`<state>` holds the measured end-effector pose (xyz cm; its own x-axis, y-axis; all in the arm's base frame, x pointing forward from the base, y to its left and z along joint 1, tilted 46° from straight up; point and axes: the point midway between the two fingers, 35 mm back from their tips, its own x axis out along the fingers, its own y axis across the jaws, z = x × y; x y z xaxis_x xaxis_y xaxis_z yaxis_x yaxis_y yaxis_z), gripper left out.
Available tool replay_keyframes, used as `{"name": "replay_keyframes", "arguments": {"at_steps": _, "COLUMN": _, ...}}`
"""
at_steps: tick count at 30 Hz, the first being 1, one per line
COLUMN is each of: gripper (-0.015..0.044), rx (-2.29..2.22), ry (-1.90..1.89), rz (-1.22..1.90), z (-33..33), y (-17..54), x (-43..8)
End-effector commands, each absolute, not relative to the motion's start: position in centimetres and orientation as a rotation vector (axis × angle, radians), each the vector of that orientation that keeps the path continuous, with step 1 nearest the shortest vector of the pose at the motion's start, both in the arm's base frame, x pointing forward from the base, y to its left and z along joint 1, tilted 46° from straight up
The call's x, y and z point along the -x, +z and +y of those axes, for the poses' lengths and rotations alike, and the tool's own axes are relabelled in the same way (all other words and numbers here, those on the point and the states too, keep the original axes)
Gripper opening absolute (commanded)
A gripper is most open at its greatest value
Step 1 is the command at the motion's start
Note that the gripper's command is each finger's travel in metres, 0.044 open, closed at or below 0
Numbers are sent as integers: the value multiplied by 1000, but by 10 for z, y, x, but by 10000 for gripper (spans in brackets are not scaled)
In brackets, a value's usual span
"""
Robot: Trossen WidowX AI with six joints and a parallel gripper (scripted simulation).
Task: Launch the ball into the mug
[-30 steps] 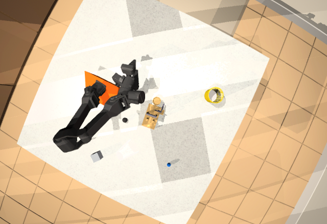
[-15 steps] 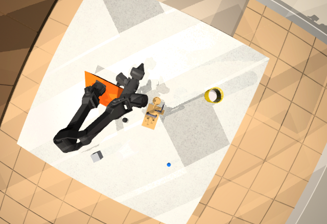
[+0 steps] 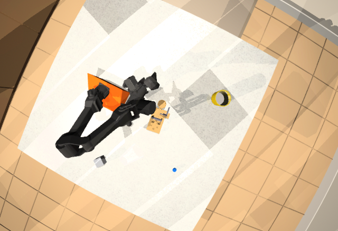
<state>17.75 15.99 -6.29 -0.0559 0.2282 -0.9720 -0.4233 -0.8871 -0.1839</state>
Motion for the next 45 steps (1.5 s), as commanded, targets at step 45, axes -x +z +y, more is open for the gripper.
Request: {"name": "replay_keyframes", "arguments": {"at_steps": 45, "gripper": 440, "rx": 1000, "ry": 740, "rz": 1435, "z": 114, "y": -34, "x": -245}}
